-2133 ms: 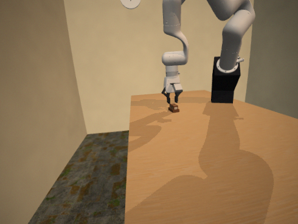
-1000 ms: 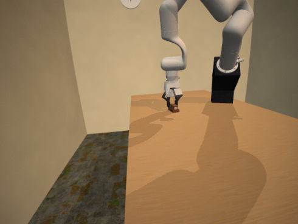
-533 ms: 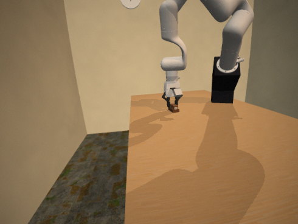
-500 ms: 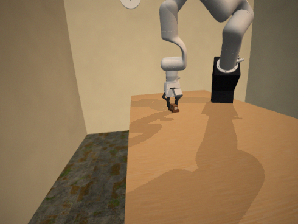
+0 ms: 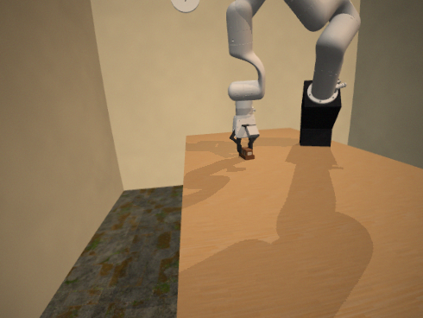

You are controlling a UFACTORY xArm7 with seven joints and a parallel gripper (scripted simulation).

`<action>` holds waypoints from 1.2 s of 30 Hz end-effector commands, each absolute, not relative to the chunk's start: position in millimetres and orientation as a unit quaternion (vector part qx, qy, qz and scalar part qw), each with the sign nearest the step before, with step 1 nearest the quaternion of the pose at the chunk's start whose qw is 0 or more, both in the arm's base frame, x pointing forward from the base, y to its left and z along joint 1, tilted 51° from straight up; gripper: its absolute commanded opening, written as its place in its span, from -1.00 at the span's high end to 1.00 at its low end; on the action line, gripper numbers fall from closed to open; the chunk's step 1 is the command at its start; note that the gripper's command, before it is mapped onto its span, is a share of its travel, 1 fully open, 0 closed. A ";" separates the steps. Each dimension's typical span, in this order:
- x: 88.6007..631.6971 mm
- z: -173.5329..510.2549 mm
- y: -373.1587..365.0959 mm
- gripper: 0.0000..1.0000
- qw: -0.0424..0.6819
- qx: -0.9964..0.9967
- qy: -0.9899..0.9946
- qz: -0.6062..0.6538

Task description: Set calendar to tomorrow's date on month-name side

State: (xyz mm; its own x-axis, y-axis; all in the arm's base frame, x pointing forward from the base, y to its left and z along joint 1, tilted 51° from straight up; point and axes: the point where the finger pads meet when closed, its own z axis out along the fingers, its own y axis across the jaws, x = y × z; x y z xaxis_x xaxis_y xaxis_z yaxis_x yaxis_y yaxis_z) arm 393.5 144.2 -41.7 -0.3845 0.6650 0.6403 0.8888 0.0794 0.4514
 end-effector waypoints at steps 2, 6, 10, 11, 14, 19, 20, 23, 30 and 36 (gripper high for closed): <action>394.2 -41.8 142.8 0.01 0.134 -0.539 -0.722 -0.413; 394.2 -41.8 142.8 0.43 0.134 -0.539 -0.722 -0.413; 394.2 -41.8 142.8 0.43 0.134 -0.539 -0.722 -0.413; 394.2 -41.8 142.8 0.43 0.134 -0.539 -0.722 -0.413; 394.2 -41.8 142.8 0.43 0.134 -0.539 -0.722 -0.413; 394.2 -41.8 142.8 0.43 0.134 -0.539 -0.722 -0.413; 394.2 -41.8 142.8 0.43 0.134 -0.539 -0.722 -0.413; 394.2 -41.8 142.8 0.43 0.134 -0.539 -0.722 -0.413; 394.2 -41.8 142.8 0.43 0.134 -0.539 -0.722 -0.413; 394.2 -41.8 142.8 0.43 0.134 -0.539 -0.722 -0.413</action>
